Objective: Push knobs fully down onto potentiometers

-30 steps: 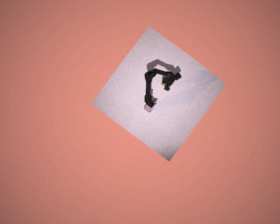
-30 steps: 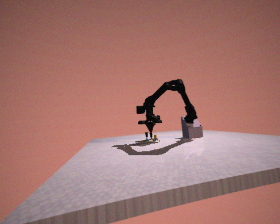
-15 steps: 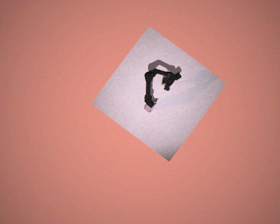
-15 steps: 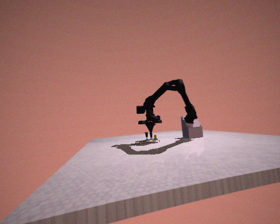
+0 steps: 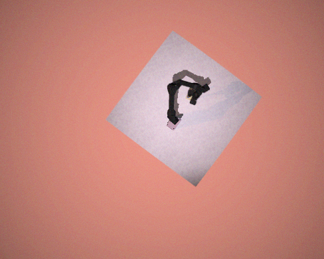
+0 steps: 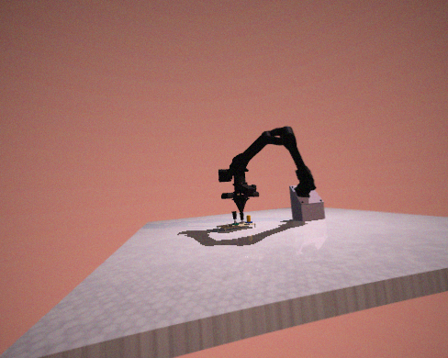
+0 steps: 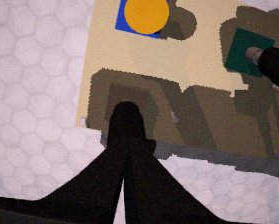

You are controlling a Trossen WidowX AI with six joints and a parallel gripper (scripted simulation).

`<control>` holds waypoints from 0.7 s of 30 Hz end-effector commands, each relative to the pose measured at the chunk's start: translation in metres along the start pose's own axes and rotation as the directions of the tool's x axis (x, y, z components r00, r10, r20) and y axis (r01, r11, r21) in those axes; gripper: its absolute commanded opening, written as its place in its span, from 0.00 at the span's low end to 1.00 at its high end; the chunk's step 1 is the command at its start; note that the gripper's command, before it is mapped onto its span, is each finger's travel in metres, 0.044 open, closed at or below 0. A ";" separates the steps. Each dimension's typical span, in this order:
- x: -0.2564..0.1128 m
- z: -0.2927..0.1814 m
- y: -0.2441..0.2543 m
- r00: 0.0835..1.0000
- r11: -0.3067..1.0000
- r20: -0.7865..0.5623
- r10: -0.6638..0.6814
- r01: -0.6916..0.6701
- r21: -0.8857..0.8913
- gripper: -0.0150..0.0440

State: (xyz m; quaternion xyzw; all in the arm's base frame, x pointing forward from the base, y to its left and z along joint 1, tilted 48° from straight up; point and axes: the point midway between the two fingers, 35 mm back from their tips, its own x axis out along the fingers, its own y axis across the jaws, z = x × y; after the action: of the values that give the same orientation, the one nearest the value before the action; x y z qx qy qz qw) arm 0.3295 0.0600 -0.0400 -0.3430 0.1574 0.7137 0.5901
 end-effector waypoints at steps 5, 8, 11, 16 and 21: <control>0.015 0.002 -0.002 1.000 0.999 0.001 0.020 -0.020 -0.025 0.25; 0.015 0.002 -0.002 1.000 0.999 0.001 0.020 -0.020 -0.025 0.25; 0.015 0.002 -0.002 1.000 0.999 0.001 0.020 -0.020 -0.025 0.25; 0.017 0.002 -0.002 1.000 0.999 0.001 0.020 -0.020 -0.025 0.25; 0.017 0.002 -0.002 1.000 0.999 0.001 0.020 -0.020 -0.025 0.25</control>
State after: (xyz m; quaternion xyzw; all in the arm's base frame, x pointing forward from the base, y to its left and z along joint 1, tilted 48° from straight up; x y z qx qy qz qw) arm 0.3295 0.0613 -0.0412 -0.3428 0.1581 0.7126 0.5913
